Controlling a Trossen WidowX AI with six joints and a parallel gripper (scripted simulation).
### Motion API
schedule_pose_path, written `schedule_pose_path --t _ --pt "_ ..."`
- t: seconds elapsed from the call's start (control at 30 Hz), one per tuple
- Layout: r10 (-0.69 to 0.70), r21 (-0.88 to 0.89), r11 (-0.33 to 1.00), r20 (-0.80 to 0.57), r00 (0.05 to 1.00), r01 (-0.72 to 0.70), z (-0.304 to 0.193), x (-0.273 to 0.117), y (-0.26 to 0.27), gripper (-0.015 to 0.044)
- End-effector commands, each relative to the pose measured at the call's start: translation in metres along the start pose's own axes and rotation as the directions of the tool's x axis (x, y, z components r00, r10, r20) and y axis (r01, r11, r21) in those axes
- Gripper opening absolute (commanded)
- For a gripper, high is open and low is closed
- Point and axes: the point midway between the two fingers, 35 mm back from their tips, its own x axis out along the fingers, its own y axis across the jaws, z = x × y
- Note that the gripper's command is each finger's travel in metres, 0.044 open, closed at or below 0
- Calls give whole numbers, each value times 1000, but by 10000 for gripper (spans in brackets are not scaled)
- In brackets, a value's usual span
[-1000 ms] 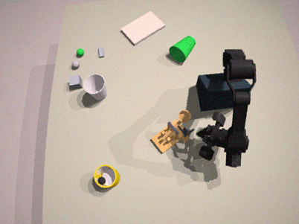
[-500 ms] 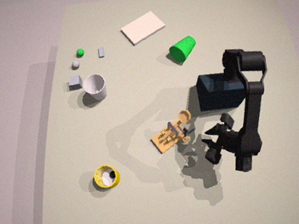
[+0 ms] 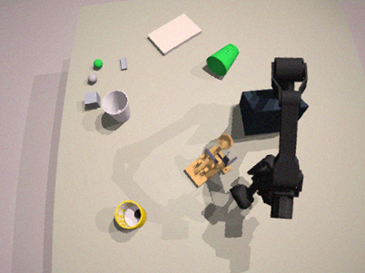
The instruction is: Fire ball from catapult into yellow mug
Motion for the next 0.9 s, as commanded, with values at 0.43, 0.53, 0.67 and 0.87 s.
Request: schedule_pose_path --t 0.43,0.53,0.67,0.87 --pt "-44 515 856 184 982 -58 -23 2 -82 440" --pt "-63 595 800 207 976 -75 -30 3 -96 440" --pt "-85 672 733 241 967 -103 -41 5 -114 440" --pt "-124 771 620 282 952 -148 -60 8 -140 440"
